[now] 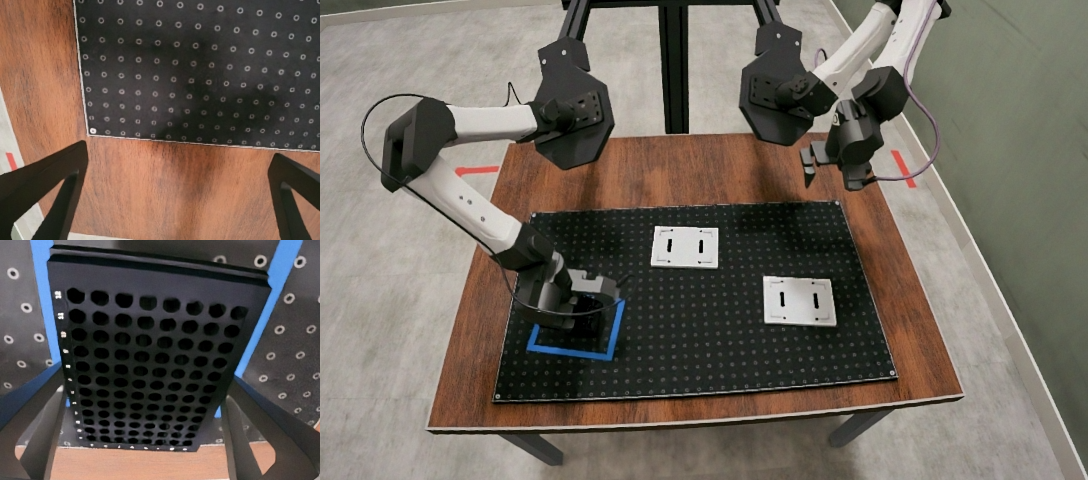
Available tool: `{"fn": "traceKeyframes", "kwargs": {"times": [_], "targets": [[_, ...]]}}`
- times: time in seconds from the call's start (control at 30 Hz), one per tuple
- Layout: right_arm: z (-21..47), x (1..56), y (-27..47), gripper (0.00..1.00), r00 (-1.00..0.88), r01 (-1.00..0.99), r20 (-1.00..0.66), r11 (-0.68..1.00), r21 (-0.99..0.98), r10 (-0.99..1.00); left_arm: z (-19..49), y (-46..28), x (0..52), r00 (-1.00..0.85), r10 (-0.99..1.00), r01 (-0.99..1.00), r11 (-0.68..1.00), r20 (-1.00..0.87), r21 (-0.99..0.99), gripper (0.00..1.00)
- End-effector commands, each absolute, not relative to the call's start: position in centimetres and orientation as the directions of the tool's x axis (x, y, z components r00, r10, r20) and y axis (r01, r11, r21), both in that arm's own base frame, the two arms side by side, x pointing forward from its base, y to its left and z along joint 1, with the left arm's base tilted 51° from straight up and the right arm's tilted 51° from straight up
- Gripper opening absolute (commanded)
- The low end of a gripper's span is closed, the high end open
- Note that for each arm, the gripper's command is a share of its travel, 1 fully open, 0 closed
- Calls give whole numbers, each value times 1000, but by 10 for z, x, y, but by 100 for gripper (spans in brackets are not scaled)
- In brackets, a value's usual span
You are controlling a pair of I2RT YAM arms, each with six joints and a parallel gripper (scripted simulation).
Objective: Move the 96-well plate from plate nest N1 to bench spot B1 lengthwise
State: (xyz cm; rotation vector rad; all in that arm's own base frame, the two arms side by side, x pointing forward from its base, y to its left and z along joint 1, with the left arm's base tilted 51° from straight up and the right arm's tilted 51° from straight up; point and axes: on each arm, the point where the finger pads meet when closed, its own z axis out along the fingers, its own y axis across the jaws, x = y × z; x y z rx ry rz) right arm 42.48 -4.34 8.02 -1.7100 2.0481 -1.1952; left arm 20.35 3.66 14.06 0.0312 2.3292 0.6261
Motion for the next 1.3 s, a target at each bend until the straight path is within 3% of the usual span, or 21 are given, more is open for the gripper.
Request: {"fn": "traceKeyframes", "kwargs": {"times": [0.0,1.27], "targets": [[84,438,-42,0,-291,-700,307,-17,-714,-906,142,37,203,-747,199,-145,883,-635,447,100],[79,454,-50,0,-288,-678,297,-25,-735,-910,142,37,203,-747,199,-145,883,-635,447,100]]}}
